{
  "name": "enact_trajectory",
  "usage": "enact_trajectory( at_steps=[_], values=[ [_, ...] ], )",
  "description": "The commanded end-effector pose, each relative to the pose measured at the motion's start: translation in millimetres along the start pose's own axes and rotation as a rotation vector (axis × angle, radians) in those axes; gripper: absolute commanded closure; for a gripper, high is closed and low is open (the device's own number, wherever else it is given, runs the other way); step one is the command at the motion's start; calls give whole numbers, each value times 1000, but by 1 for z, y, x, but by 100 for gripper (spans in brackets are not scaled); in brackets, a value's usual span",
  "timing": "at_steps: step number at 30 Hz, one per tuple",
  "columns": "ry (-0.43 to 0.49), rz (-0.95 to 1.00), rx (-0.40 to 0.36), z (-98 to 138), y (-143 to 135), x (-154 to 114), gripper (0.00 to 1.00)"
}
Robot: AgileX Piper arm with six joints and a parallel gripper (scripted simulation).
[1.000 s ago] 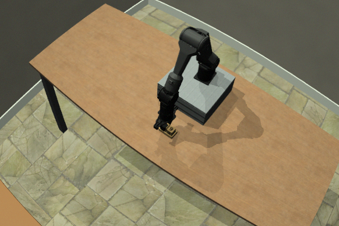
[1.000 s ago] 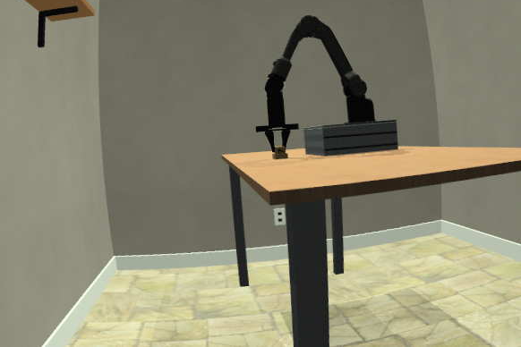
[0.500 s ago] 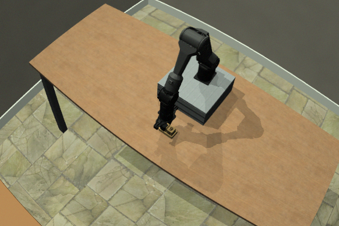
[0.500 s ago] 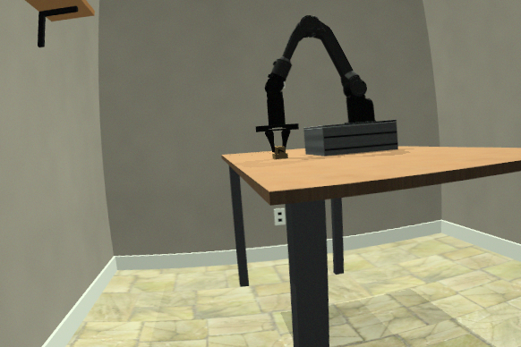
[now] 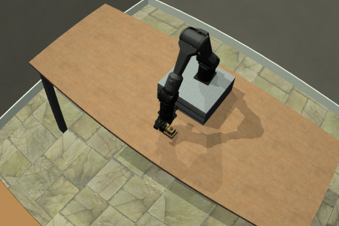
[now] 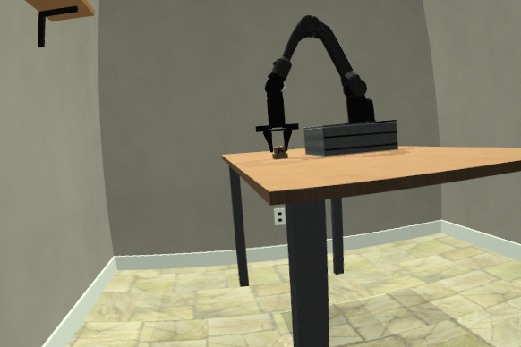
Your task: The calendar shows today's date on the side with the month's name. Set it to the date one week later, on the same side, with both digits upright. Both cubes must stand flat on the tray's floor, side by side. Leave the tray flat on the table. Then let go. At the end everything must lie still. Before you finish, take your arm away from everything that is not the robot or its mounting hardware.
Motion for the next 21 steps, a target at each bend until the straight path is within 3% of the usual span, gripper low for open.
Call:
enact_trajectory(
  at_steps=[1, 13, 21],
  values=[
    [1, 0, -3, -1, -1, 0, 39],
    [1, 0, 0, 2, -1, 0, 39],
    [0, 0, 3, 31, 1, 0, 39]
  ],
)
Point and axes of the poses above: the point where the finger pads meet when closed, its own z axis back along the fingers, its own y axis across the jaws, x = y × z, the point moved 7 cm from there along z, back along the fingers, and after that the axes turned 3 degrees about -z, right-handed, at the moved point
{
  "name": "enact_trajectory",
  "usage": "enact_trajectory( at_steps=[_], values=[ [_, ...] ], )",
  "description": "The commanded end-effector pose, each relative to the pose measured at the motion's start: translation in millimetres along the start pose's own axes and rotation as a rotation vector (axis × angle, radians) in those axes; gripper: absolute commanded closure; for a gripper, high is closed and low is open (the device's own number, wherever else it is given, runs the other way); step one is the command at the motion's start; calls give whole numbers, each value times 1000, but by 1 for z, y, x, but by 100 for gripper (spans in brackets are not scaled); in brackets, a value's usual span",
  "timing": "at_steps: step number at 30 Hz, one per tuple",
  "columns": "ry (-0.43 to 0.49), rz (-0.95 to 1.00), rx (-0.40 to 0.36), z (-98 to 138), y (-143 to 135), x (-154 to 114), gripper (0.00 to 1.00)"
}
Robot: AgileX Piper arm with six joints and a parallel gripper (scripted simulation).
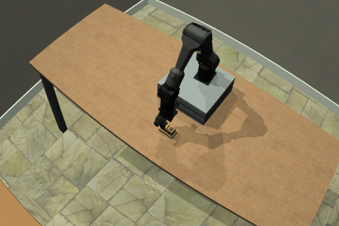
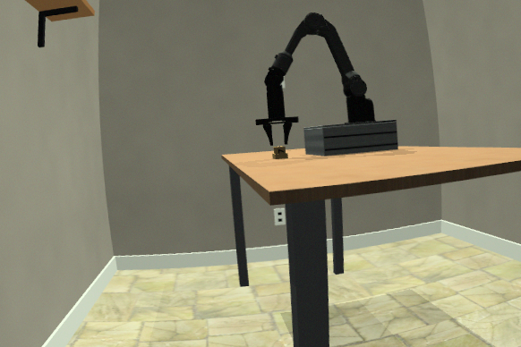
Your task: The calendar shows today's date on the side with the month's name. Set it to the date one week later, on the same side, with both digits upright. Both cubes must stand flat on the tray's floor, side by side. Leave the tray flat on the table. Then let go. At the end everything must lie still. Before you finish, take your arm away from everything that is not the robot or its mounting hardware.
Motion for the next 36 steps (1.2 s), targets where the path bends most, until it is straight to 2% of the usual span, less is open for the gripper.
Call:
enact_trajectory(
  at_steps=[1, 4, 6, 13, 20, 21, 36],
  values=[
    [0, -1, 8, 12, 2, 0, 39],
    [0, -1, 8, 29, 2, 0, 39],
    [0, -1, 8, 29, 2, 0, 39],
    [0, -1, 8, 60, 1, 0, 39],
    [-1, -1, 4, 66, 1, 0, 39],
    [-1, -1, 4, 66, 1, 0, 0],
    [-1, -1, 4, 66, 1, 0, 0]
  ],
)
Point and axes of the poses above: the point where the finger pads meet when closed, its own z axis back along the fingers, its own y axis across the jaws, x = y × z, the point moved 7 cm from there along z, back along the fingers, and after that the axes turned 3 degrees about -z, right-handed, at the moved point
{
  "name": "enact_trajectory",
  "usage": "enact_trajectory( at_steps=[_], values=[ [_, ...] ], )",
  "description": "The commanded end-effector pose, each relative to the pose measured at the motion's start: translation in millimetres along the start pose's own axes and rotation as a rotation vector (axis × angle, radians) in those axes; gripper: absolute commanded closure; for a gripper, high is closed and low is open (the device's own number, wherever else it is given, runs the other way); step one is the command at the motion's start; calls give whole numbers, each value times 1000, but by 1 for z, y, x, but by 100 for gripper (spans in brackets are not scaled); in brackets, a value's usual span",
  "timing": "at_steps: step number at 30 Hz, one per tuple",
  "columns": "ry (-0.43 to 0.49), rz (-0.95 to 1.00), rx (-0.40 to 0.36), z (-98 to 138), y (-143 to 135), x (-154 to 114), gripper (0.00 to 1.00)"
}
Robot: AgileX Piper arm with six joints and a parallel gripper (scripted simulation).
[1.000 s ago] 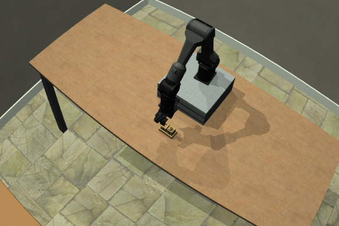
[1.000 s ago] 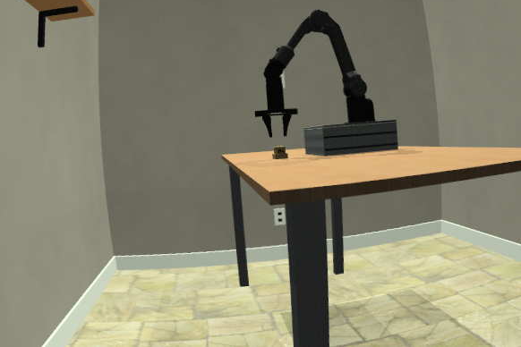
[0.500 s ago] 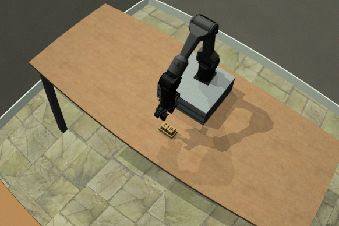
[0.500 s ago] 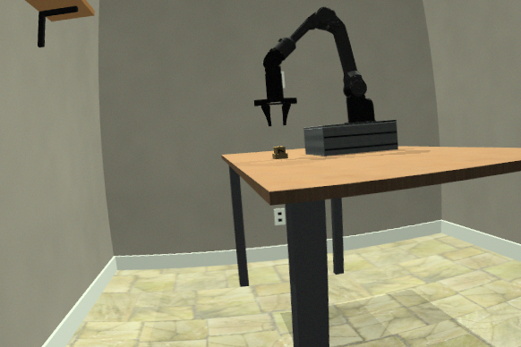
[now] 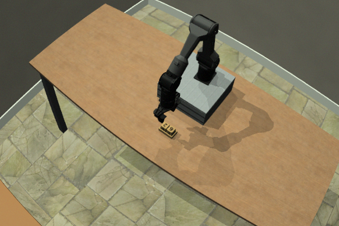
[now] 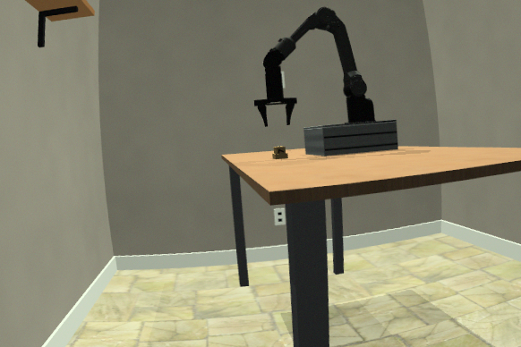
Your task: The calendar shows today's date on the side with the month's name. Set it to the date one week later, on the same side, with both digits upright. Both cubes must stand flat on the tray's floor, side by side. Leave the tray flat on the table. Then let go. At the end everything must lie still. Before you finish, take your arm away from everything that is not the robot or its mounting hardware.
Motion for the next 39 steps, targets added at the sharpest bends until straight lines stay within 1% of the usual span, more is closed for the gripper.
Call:
enact_trajectory(
  at_steps=[1, 8, 13, 15, 16, 39],
  values=[
    [-1, -1, 4, 1, 1, 0, 0],
    [-1, -1, 2, -1, 1, -2, 0],
    [-1, -1, -1, -11, -2, -28, 0],
    [-1, -1, 1, -11, -2, -31, 0],
    [0, -1, 2, -10, -2, -30, 39],
    [0, -1, 2, -10, -2, -30, 39]
  ],
)
Point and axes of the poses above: the point where the finger pads meet when closed, its own z axis back along the fingers, its own y axis across the jaws, x = y × z, the point moved 7 cm from there along z, back along the fingers, and after that the axes turned 3 degrees about -z, right-handed, at the moved point
